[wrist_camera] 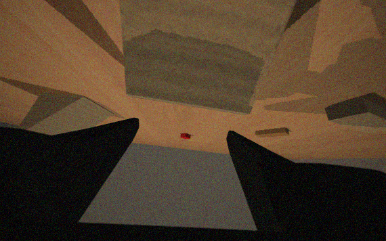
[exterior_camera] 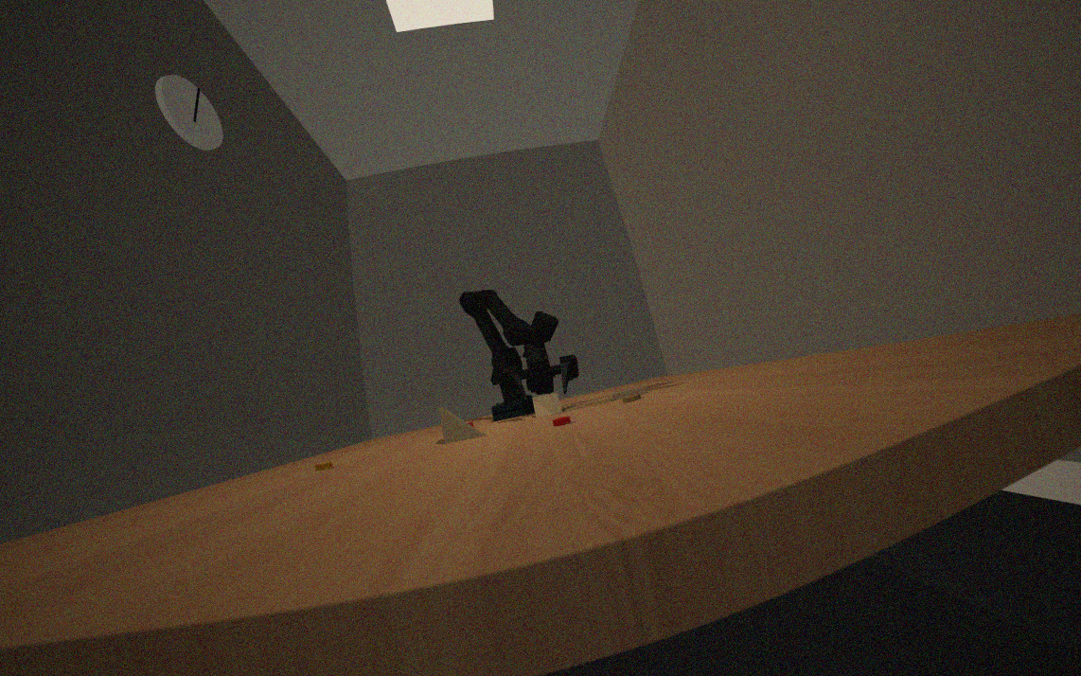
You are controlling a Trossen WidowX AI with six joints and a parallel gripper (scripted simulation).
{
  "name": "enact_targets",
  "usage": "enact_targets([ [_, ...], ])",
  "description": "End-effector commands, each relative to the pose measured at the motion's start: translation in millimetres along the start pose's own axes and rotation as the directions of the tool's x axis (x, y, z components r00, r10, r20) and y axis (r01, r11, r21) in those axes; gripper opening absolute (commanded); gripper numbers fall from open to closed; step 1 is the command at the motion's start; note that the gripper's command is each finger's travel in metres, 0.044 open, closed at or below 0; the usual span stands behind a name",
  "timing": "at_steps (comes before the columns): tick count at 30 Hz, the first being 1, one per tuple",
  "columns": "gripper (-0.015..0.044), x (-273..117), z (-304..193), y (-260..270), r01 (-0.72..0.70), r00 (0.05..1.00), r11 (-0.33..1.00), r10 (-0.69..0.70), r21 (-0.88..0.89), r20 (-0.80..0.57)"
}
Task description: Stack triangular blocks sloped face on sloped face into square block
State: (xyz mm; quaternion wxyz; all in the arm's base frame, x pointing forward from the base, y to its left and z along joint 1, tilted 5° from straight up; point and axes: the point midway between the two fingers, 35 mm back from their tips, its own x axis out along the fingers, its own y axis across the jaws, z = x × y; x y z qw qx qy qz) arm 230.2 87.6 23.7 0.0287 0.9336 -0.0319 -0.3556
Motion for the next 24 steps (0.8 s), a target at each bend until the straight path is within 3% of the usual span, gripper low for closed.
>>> enact_targets([
  [1, 0.0440, 0.2, 0.6, -0.1, 0.001, 1.000, 1.000, -0.001, -0.005, 0.002],
  [9, 0.0440, -8.7, -14.6, -3.8, 0.001, 1.000, 1.000, -0.001, -0.004, 0.001],
  [15, 0.0440, -67.7, -71.3, 0.3, 0.001, 1.000, 1.000, -0.001, 0.001, 0.000],
  [24, 0.0440, -72.0, -55.9, -8.4, 0.024, 0.999, 1.000, -0.025, 0.010, 0.031],
])
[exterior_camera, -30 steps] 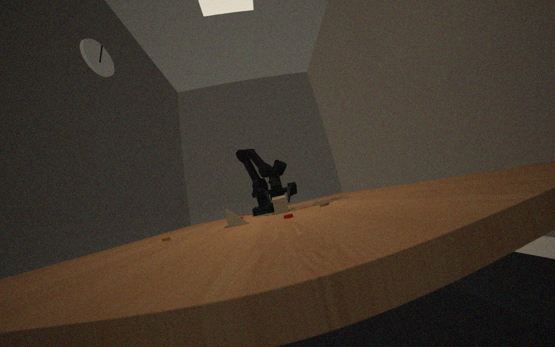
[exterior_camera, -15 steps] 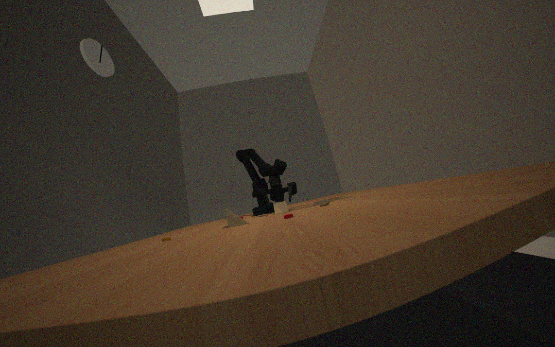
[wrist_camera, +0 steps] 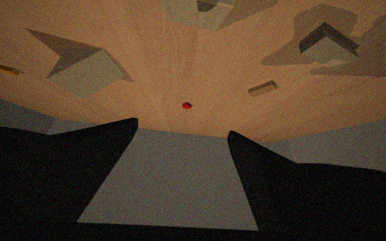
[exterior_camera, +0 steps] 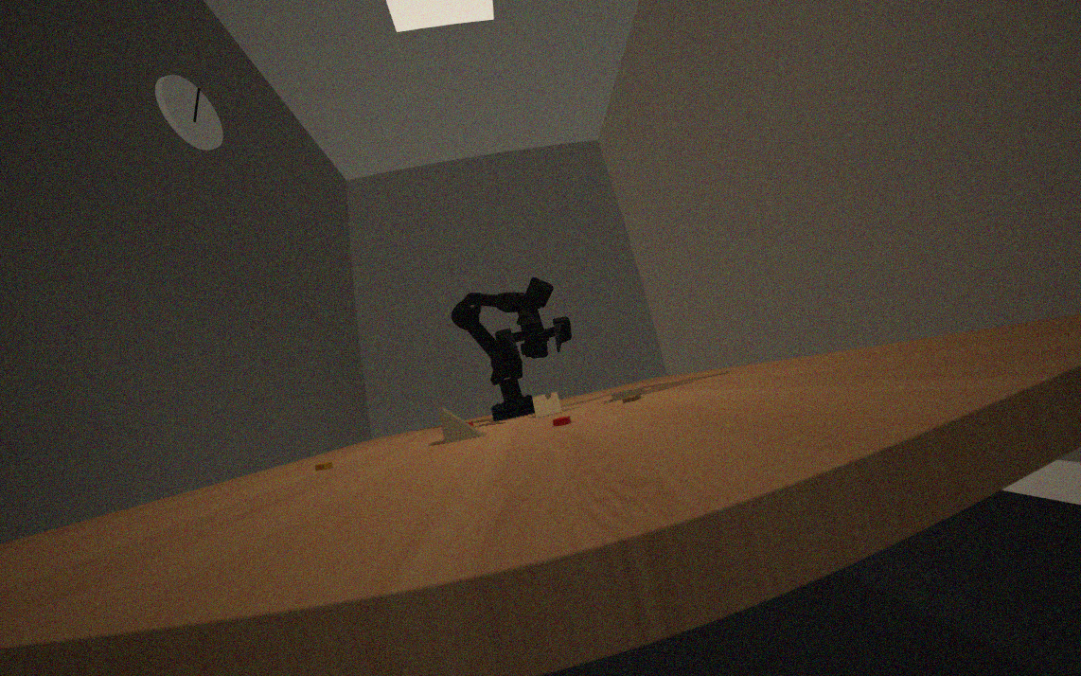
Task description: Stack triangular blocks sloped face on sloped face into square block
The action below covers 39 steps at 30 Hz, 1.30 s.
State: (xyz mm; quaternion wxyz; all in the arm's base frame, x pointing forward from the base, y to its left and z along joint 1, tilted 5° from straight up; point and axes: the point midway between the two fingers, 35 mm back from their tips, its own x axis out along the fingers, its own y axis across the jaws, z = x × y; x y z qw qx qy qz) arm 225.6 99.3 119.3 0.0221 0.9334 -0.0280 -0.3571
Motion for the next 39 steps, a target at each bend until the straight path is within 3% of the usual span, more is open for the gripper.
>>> enact_targets([
  [1, 0.0440, -8.9, 24.4, -6.8, 0.020, 0.998, 1.000, -0.020, 0.004, 0.055],
  [8, 0.0440, -40.9, 92.7, -0.6, 0.010, 0.983, 1.000, -0.010, 0.003, 0.185],
  [14, 0.0440, -45.8, 103.2, 4.9, -0.001, 0.980, 1.000, 0.002, -0.003, 0.198],
  [32, 0.0440, 46.0, 120.7, 2.8, -0.001, 0.980, 1.000, 0.002, -0.002, 0.197],
  [39, 0.0440, 51.7, 122.4, 6.4, -0.002, 0.982, 1.000, 0.003, -0.004, 0.191],
])
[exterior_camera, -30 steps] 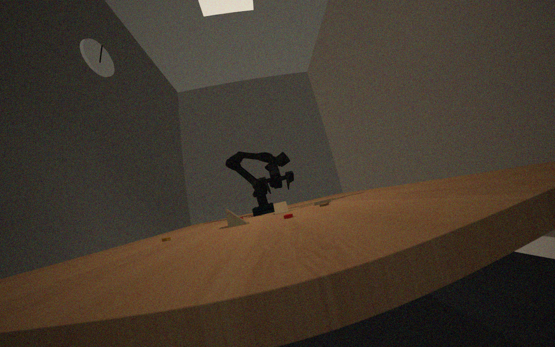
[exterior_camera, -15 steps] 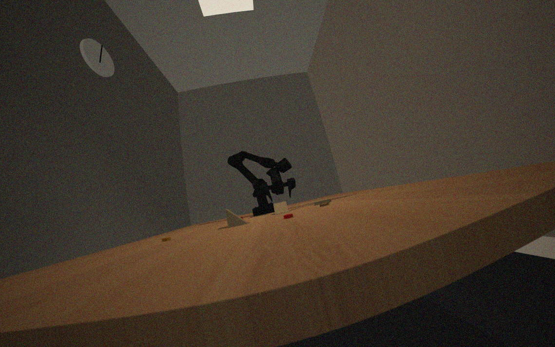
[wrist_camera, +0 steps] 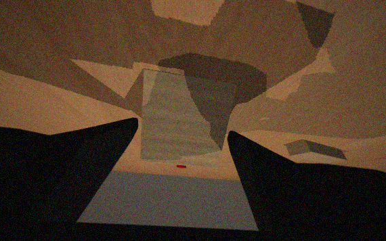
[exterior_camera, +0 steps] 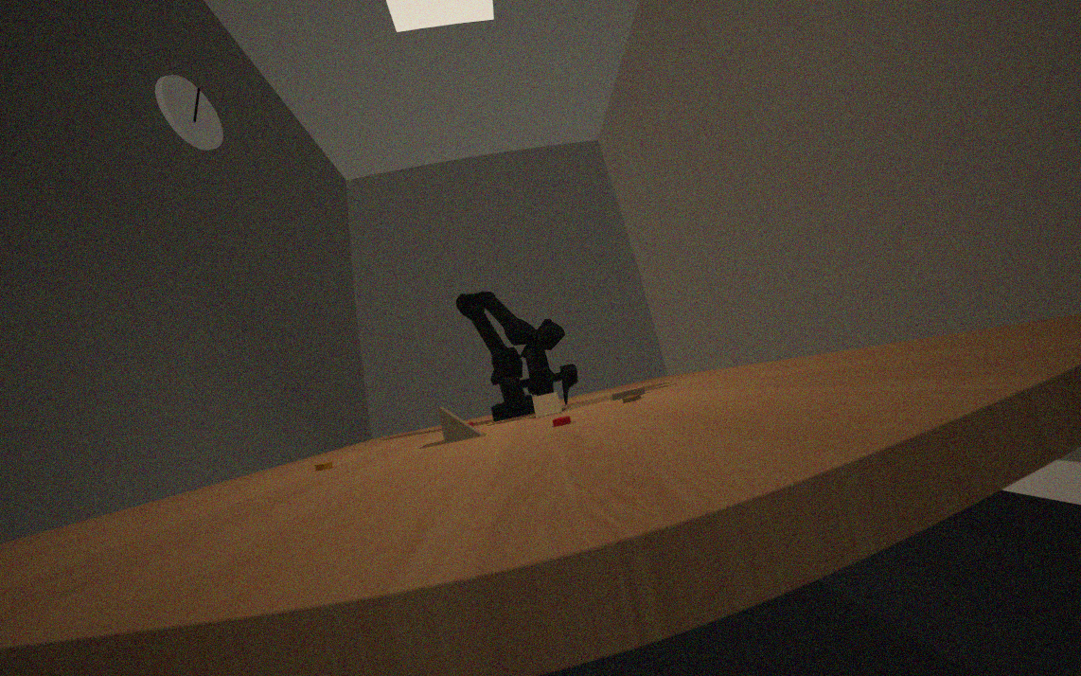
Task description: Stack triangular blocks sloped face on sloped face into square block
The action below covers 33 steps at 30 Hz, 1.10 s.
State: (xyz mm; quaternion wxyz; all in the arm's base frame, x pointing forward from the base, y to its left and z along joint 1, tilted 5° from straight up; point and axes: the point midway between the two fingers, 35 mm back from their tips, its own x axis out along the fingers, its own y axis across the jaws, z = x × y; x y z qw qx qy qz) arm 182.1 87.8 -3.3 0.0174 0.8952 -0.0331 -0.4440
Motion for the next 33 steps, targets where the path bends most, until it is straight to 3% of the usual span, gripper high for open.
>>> enact_targets([
  [1, 0.0440, 1.9, 1.6, 0.9, 0.001, 1.000, 1.000, -0.001, -0.010, 0.002],
  [5, 0.0440, 1.8, 1.7, 0.9, 0.001, 1.000, 1.000, -0.001, -0.010, 0.002],
  [11, 0.0282, 1.2, 0.7, 0.8, 0.000, 1.000, 1.000, 0.000, -0.002, -0.001],
  [17, 0.0242, 1.2, 0.7, 0.8, 0.000, 1.000, 1.000, 0.000, -0.002, -0.001],
  [26, 0.0006, -10.6, -11.7, -3.6, 0.000, 1.000, 1.000, 0.000, -0.002, -0.001],
  [33, 0.0000, -34.1, -31.1, -6.9, 0.001, 1.000, 1.000, -0.001, -0.002, -0.001],
])
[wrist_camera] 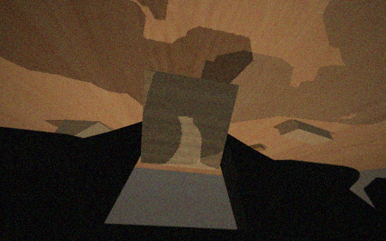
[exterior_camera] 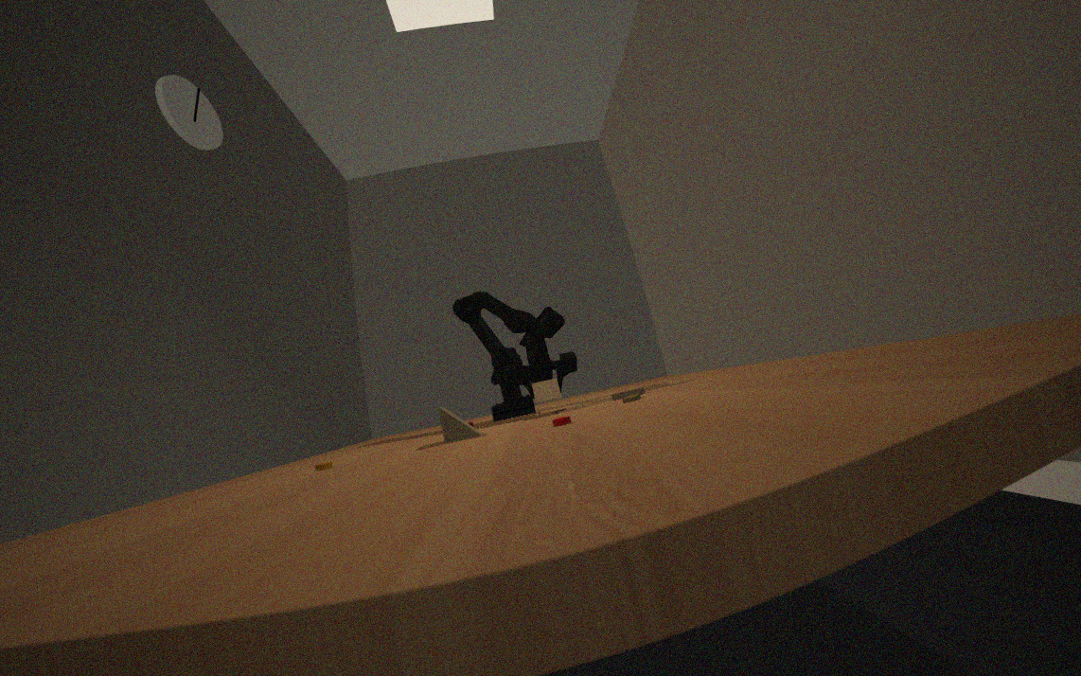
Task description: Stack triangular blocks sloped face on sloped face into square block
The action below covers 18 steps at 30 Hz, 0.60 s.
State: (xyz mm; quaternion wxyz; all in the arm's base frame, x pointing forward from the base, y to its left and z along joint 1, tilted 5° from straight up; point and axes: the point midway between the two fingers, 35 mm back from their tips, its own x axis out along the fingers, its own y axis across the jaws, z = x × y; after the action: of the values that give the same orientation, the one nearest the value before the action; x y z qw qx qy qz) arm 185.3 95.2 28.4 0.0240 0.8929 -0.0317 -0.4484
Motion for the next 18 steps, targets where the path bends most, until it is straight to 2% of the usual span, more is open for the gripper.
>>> enact_targets([
  [1, 0.0000, -14.2, -11.8, -1.1, 0.004, 1.000, 1.000, -0.004, 0.012, -0.010],
  [11, 0.0000, -54.9, -33.5, 5.7, 0.004, 1.000, 1.000, -0.004, 0.011, -0.010],
  [18, 0.0000, -54.8, -32.8, 5.5, 0.003, 1.000, 1.000, -0.003, 0.007, -0.003],
])
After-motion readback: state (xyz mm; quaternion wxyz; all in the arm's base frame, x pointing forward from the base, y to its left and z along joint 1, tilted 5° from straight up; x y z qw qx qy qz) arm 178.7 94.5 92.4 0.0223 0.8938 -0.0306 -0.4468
